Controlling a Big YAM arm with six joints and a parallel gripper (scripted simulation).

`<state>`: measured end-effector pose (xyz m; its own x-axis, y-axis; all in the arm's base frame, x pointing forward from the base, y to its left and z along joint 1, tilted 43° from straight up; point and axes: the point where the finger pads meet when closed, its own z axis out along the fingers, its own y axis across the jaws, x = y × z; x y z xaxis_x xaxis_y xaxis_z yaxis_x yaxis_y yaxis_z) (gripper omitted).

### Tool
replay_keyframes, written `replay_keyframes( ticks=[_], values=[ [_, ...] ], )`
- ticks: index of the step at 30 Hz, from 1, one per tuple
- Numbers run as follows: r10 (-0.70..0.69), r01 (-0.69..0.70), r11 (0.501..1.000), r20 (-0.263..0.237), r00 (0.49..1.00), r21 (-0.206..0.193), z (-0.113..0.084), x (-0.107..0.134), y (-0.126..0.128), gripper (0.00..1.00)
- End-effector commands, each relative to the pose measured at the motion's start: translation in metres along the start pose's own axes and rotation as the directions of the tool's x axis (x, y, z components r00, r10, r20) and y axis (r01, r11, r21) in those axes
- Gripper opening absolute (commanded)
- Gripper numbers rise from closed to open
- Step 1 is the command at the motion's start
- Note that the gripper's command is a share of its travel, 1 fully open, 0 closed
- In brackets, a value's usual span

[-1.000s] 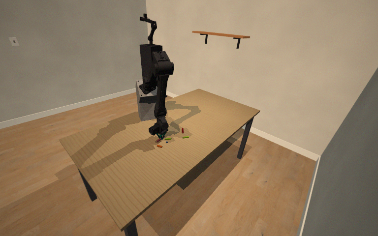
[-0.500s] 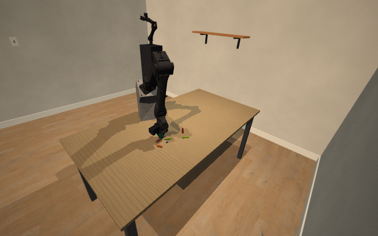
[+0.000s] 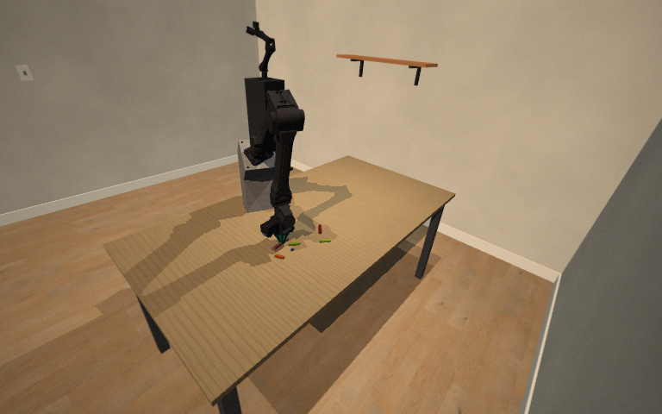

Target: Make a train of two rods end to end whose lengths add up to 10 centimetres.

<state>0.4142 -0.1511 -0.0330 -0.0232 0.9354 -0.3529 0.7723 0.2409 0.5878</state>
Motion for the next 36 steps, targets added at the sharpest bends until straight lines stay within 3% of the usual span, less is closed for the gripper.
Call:
replay_keyframes(
  ticks=[1,6,11,29,33,34,36],
  values=[
    [0.006,-0.006,1.000,0.005,1.000,-0.004,-0.001,-0.001,-0.001,0.04],
    [0.006,-0.006,1.000,0.005,1.000,-0.004,-0.001,-0.001,-0.001,0.04],
    [0.006,-0.006,1.000,-0.003,1.000,0.008,-0.015,0.003,-0.006,0.04],
    [0.009,-0.009,1.000,0.002,1.000,-0.005,-0.096,0.001,0.000,0.04],
    [0.005,-0.005,1.000,0.000,1.000,-0.008,-0.103,0.002,0.002,0.04],
    [0.004,-0.004,1.000,-0.010,1.000,0.015,-0.099,0.005,-0.005,0.04],
    [0.005,-0.005,1.000,-0.011,1.000,0.017,-0.098,0.005,-0.005,0.04]
  ],
)
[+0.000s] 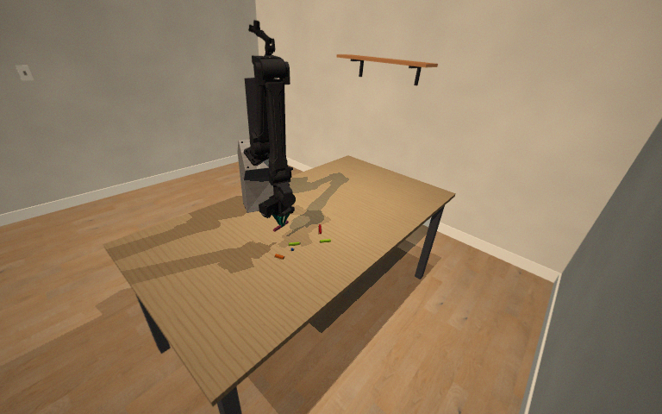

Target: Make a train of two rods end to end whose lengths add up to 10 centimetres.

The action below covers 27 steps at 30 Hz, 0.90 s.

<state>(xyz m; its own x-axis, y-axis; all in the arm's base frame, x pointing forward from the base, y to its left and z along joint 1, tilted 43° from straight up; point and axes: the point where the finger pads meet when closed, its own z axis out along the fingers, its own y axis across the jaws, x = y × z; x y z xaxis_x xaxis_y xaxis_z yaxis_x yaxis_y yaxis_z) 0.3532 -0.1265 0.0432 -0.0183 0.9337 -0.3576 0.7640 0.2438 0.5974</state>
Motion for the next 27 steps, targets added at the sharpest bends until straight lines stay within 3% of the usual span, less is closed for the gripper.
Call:
replay_keyframes(
  ticks=[1,4,9,14,21,22,25,26,27],
  values=[
    [0.005,-0.004,1.000,-0.017,1.000,0.030,0.002,0.007,-0.009,0.04],
    [0.006,-0.006,1.000,-0.006,1.000,0.009,-0.001,0.004,-0.003,0.04],
    [0.000,0.000,1.000,-0.006,1.000,0.008,-0.001,0.003,-0.002,0.04],
    [-0.181,0.181,0.983,-0.017,0.983,0.016,0.004,-0.001,0.016,0.04],
    [-0.246,0.246,0.969,-0.010,0.969,0.009,0.003,-0.006,0.026,0.04],
    [-0.329,0.330,0.944,-0.017,0.944,0.011,0.006,-0.007,0.034,0.04],
    [-0.327,0.327,0.945,-0.010,0.945,0.003,0.003,-0.009,0.036,0.04],
    [-0.412,0.412,0.911,-0.017,0.911,0.009,0.006,-0.010,0.044,0.04],
    [-0.412,0.412,0.911,-0.018,0.911,0.008,0.006,-0.010,0.044,0.04]
  ],
)
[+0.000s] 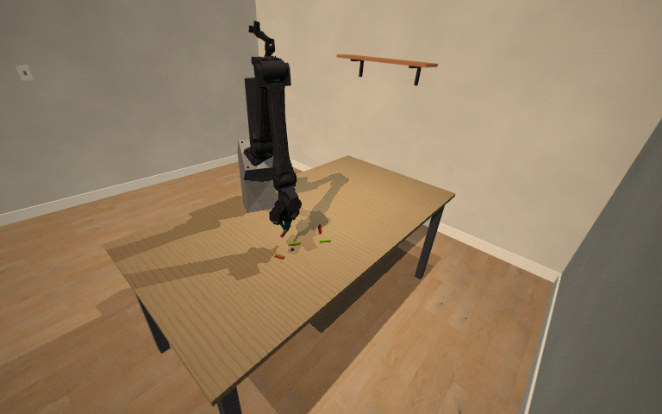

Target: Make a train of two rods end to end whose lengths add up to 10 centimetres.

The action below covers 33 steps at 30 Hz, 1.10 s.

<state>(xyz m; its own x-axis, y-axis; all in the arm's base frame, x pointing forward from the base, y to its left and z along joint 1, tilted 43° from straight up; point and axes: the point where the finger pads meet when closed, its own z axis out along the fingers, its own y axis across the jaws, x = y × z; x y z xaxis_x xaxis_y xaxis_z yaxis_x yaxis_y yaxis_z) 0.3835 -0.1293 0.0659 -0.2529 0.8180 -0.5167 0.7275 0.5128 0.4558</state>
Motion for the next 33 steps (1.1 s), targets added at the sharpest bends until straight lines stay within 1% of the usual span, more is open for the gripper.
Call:
replay_keyframes(
  ticks=[1,2,3,4,8,9,12,13,14,17,18,19,20,22,23,25,26,27,28,29,31,33],
  values=[
    [-0.115,0.115,0.993,-0.008,0.993,0.000,0.001,-0.002,0.008,0.04],
    [-0.109,0.109,0.994,0.001,0.994,-0.001,0.000,-0.006,0.008,0.04],
    [-0.108,0.108,0.994,-0.002,0.994,0.003,-0.001,-0.004,0.004,0.04],
    [-0.209,0.209,0.978,-0.008,0.978,0.000,0.002,-0.008,0.018,0.04],
    [-0.209,0.209,0.978,-0.006,0.978,-0.005,0.001,-0.008,0.019,0.04],
    [-0.299,0.299,0.954,-0.006,0.954,-0.002,0.001,-0.014,0.027,0.04],
    [-0.291,0.291,0.957,0.006,0.957,-0.004,-0.002,-0.020,0.027,0.04],
    [-0.291,0.291,0.957,0.004,0.957,-0.002,-0.002,-0.019,0.025,0.04],
    [-0.383,0.383,0.924,-0.005,0.924,-0.003,0.001,-0.020,0.036,0.04],
    [-0.379,0.379,0.925,0.007,0.925,-0.009,-0.003,-0.024,0.038,0.04],
    [-0.375,0.375,0.927,0.004,0.927,-0.003,-0.003,-0.024,0.033,0.04],
    [-0.457,0.457,0.889,-0.003,0.889,-0.004,0.000,-0.026,0.044,0.04],
    [-0.457,0.457,0.889,-0.004,0.889,-0.006,0.000,-0.026,0.045,0.04],
    [-0.454,0.454,0.891,0.011,0.891,-0.010,-0.004,-0.030,0.047,0.04],
    [-0.520,0.520,0.854,-0.001,0.854,-0.006,-0.001,-0.031,0.052,0.04],
    [-0.520,0.520,0.854,-0.001,0.854,-0.006,-0.001,-0.031,0.052,0.04],
    [-0.570,0.570,0.822,-0.001,0.822,-0.007,-0.001,-0.035,0.058,0.04],
    [-0.567,0.567,0.824,0.006,0.824,-0.007,-0.003,-0.037,0.058,0.04],
    [-0.606,0.606,0.795,0.003,0.795,-0.007,-0.003,-0.038,0.063,0.04],
    [-0.604,0.604,0.797,0.007,0.797,-0.007,-0.004,-0.040,0.063,0.04],
    [-0.645,0.645,0.764,0.001,0.764,-0.007,-0.003,-0.041,0.067,0.04],
    [-0.647,0.647,0.763,0.006,0.763,-0.004,-0.004,-0.045,0.067,0.04]
  ],
)
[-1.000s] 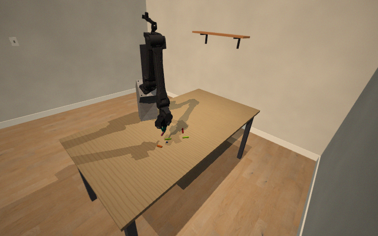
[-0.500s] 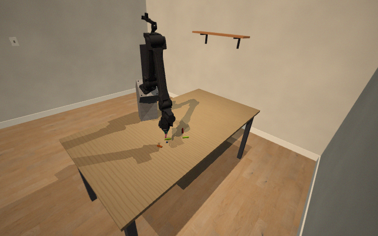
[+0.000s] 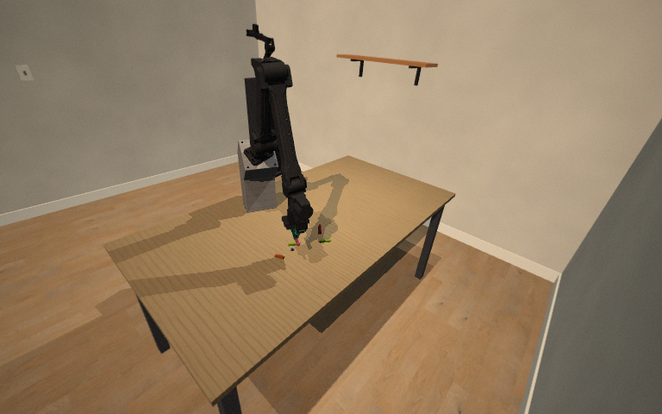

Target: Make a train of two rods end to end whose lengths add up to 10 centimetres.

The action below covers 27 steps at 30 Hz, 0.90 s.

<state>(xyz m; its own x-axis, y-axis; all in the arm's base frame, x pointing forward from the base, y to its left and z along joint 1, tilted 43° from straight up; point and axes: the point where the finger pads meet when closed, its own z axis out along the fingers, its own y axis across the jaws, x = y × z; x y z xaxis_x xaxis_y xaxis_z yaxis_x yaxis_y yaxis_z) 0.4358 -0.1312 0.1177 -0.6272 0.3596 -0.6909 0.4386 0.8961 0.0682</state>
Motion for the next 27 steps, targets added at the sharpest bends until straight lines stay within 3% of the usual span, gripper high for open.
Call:
replay_keyframes(
  ticks=[1,13,19,27],
  values=[
    [-0.076,0.076,0.997,-0.015,0.997,0.002,0.000,0.003,0.000,0.04],
    [-0.075,0.075,0.997,-0.003,0.997,0.001,0.000,-0.001,0.001,0.04],
    [-0.068,0.068,0.998,0.017,0.998,0.002,0.008,-0.011,0.000,0.04],
    [-0.073,0.073,0.997,0.006,0.997,-0.002,0.028,-0.003,0.001,0.04]
  ],
)
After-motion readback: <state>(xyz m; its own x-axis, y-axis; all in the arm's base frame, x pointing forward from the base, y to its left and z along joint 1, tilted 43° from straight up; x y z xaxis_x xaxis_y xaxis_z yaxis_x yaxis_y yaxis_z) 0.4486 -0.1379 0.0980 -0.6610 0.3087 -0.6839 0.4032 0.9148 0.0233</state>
